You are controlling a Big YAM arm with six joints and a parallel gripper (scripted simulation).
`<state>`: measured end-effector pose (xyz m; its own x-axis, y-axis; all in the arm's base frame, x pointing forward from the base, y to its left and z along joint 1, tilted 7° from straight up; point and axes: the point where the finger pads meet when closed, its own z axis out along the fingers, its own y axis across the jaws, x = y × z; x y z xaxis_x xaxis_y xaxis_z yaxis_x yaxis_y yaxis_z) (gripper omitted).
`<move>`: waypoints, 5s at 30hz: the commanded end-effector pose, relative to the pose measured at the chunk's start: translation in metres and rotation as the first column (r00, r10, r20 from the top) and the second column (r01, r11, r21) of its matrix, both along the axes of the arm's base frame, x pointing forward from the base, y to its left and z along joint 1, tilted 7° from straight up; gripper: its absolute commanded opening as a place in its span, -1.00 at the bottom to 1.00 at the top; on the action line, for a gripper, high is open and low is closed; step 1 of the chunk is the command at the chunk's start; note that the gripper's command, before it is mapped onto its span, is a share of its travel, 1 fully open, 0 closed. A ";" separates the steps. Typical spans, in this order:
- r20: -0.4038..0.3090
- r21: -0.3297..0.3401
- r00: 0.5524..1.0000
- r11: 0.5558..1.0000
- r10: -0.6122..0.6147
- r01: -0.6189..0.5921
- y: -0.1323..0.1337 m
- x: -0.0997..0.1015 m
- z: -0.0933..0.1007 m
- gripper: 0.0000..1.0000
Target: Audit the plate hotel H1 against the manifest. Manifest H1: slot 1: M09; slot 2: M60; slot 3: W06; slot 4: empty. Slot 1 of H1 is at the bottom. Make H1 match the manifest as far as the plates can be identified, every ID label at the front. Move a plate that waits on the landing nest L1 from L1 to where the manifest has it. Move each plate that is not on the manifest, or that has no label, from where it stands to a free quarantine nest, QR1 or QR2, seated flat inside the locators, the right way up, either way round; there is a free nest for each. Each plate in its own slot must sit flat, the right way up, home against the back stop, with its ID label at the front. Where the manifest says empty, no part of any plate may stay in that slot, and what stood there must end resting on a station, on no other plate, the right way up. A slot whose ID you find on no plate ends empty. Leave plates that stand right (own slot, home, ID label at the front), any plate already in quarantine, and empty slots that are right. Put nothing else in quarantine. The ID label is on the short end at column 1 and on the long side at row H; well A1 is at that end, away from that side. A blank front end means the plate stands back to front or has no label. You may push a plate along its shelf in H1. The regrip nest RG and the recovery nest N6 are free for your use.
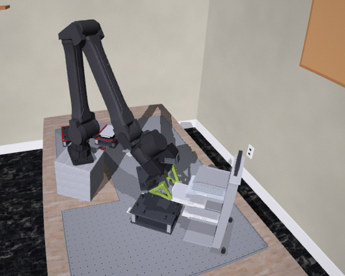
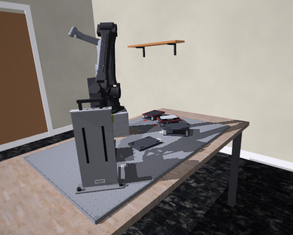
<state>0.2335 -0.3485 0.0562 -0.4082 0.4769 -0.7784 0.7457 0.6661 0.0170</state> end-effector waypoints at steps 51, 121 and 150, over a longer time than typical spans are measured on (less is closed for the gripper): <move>0.034 -0.046 0.999 0.999 0.005 -0.003 -0.028 0.026 0.010 0.72; 0.007 -0.025 1.000 1.000 -0.002 0.003 0.017 -0.020 0.001 1.00; 0.021 -0.040 1.000 0.999 0.001 0.000 0.034 -0.034 0.000 -1.00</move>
